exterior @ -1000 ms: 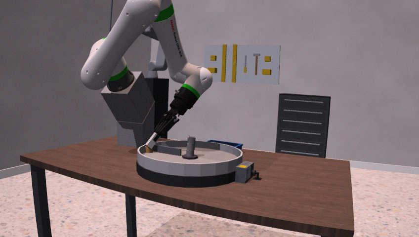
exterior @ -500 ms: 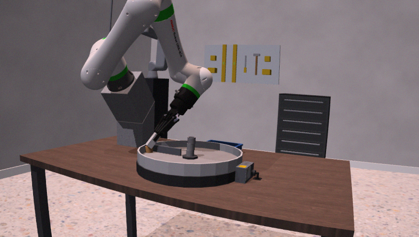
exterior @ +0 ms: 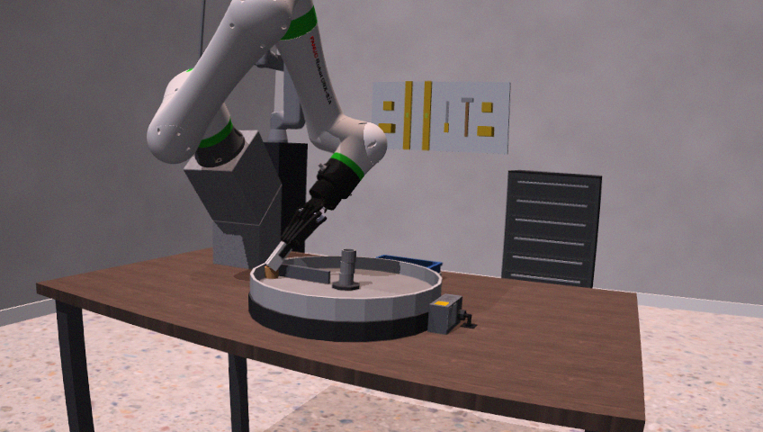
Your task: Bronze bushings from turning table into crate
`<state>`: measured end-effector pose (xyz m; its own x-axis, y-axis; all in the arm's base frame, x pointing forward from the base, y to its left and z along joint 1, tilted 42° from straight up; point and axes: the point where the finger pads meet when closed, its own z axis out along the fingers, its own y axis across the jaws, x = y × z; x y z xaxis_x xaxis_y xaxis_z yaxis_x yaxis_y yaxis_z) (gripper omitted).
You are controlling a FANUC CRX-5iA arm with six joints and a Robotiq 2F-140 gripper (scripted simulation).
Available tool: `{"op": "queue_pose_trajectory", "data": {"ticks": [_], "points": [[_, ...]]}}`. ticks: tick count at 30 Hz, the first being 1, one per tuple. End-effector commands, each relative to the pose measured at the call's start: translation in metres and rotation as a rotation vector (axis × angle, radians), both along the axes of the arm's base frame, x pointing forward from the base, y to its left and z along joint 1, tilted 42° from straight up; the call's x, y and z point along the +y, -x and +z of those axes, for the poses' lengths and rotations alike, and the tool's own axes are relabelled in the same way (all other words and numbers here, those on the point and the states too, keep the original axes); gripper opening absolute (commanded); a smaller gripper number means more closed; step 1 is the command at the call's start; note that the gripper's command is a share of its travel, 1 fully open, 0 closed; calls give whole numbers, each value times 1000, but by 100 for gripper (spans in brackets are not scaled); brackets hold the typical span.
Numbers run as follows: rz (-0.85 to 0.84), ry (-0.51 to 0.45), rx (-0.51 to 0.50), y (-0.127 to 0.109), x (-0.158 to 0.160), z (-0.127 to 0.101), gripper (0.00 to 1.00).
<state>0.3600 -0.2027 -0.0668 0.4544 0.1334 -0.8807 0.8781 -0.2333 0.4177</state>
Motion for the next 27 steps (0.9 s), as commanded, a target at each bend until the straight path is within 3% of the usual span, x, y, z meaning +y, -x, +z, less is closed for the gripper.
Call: {"op": "queue_pose_trajectory", "data": {"ticks": [1, 13, 27], "points": [[-1, -1, 0, 1, 0, 0, 0], [-1, -1, 0, 2, 6, 6, 0], [-1, -1, 0, 10, 37, 42, 0]]}}
